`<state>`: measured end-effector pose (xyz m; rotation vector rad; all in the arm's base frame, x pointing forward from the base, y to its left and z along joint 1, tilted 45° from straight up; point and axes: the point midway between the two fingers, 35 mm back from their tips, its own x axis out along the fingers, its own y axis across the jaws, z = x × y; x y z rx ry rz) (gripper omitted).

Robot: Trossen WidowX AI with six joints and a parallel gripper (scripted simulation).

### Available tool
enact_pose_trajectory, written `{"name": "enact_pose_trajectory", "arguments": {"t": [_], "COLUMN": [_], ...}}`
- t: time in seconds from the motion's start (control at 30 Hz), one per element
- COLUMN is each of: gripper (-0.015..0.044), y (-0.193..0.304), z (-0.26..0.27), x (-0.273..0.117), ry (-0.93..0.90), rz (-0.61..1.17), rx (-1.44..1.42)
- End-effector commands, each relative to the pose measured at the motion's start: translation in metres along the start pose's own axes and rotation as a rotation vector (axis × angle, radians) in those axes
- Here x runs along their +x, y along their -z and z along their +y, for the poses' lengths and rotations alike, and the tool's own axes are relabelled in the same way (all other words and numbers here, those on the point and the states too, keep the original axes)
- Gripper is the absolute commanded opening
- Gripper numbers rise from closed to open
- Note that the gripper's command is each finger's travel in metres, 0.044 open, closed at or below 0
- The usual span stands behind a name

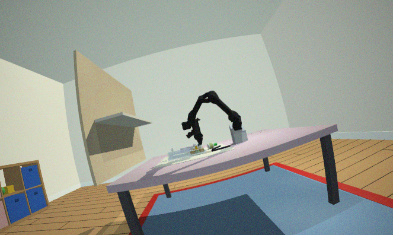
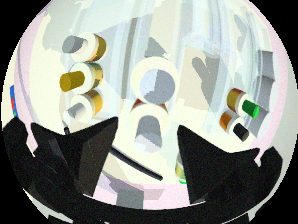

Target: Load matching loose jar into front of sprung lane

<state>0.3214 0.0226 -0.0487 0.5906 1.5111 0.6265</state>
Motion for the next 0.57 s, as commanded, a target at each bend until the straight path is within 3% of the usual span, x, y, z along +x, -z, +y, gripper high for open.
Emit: {"name": "enact_pose_trajectory", "arguments": {"t": [0.0,0.53], "gripper": [0.0291,0.0291], "y": [-0.002,0.044], "z": [0.0,-0.002], "x": [-0.005,-0.006], "ry": [0.004,0.006], "rz": [-0.004,-0.002], "rx": [-0.007,-0.005]}}
